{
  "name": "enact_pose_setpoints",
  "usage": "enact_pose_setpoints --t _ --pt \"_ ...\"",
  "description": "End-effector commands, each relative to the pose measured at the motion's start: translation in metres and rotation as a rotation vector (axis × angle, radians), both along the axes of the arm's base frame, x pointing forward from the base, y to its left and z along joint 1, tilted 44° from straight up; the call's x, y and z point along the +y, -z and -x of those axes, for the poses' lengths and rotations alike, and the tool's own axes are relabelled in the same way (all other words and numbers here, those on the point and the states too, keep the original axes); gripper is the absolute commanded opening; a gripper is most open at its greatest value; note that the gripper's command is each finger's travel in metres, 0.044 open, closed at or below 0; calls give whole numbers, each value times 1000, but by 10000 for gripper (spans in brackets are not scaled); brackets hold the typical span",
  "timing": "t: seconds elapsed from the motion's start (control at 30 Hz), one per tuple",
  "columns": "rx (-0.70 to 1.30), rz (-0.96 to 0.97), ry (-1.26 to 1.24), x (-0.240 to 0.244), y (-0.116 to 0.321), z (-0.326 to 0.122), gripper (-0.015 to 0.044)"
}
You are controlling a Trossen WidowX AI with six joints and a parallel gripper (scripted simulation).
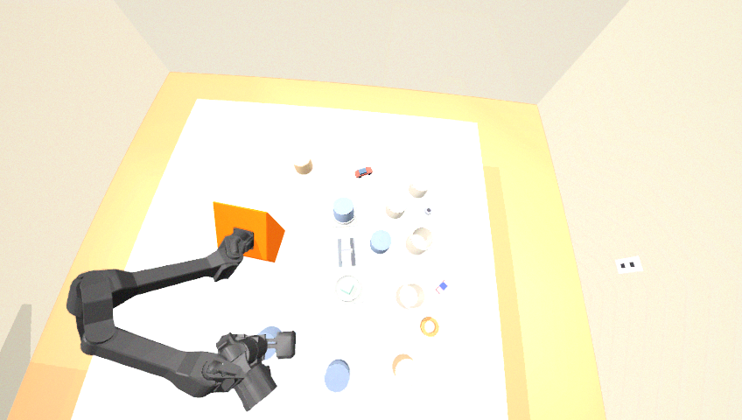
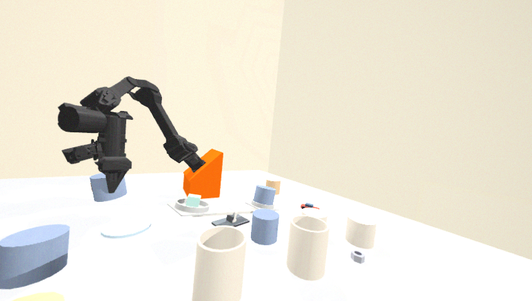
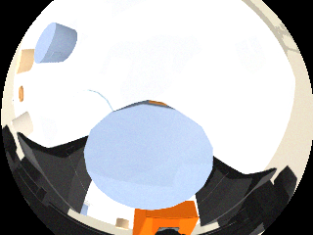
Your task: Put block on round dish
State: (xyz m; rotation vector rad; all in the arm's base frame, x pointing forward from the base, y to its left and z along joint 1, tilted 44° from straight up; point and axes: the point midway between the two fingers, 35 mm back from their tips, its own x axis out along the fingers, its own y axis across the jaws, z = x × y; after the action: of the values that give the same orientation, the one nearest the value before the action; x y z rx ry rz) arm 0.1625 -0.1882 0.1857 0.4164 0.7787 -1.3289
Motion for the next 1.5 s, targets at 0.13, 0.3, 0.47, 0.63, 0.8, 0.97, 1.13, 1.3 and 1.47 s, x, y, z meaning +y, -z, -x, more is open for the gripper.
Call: enact_pose_setpoints --t 0.13,0.3,0.47,0.63,0.8,0.97,1.13,1.3,1.47 --pt "5 -2 -5 -17 19 0 0" --pt "6 0 -6 -26 27 1 0" --pt "6 0 -5 -28 30 0 0" --pt "6 1 -5 -34 36 0 0" --pt "6 1 -5 -40 42 0 0" --pt "4 4 -2 -37 37 0 131" --pt "4 4 -2 -37 37 0 263" --pt "4 4 -2 -37 37 0 394" --pt "5 -3 -5 -4 6 1 440"
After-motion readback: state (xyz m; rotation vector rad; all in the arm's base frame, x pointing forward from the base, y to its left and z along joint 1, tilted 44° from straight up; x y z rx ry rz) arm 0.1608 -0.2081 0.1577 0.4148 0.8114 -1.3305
